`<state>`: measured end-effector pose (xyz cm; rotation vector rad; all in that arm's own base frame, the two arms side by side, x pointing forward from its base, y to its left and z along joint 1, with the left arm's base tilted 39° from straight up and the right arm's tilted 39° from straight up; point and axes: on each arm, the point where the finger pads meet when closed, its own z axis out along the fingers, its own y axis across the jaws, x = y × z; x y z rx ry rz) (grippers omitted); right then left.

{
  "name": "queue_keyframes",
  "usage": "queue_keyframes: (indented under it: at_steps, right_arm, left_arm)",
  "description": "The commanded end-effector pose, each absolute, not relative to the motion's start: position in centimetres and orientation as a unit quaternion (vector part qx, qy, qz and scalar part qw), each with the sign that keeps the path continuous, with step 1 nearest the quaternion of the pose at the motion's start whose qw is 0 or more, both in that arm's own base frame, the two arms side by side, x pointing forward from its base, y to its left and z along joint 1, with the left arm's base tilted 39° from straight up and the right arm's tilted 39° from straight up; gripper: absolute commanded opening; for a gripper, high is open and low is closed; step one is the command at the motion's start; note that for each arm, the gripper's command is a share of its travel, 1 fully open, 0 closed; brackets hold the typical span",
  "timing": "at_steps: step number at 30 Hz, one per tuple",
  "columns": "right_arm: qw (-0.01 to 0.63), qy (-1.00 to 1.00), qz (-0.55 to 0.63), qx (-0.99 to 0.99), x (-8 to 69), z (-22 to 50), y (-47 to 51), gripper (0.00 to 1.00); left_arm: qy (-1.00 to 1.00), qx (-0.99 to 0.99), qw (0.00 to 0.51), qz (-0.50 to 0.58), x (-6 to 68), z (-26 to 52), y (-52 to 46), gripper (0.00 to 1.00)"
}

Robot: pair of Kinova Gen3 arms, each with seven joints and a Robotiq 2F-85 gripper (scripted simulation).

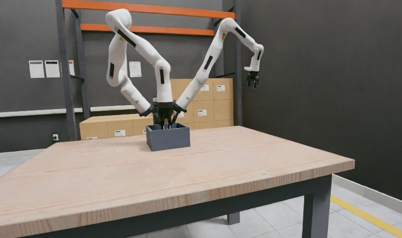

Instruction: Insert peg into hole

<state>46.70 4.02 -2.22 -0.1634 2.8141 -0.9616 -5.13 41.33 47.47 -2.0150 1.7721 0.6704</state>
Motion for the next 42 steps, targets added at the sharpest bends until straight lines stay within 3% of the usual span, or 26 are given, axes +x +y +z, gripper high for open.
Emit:
queue_keyframes:
  at_steps: [1,19,42]
  right_arm:
    - [0.082,0.942,-0.321,-0.055,46.7,-2.2,4.1,0.346]
    - [0.082,0.942,-0.321,-0.055,46.6,-1.7,4.5,0.346]
    - [0.082,0.942,-0.321,-0.055,44.7,6.2,10.5,0.346]
  left_arm:
    - [0.629,-0.716,0.187,0.239,-5.2,47.5,41.3,1.000]
    - [0.629,-0.716,0.187,0.239,-5.2,47.5,41.3,1.000]
    - [0.629,-0.716,0.187,0.239,-5.2,47.5,41.3,1.000]
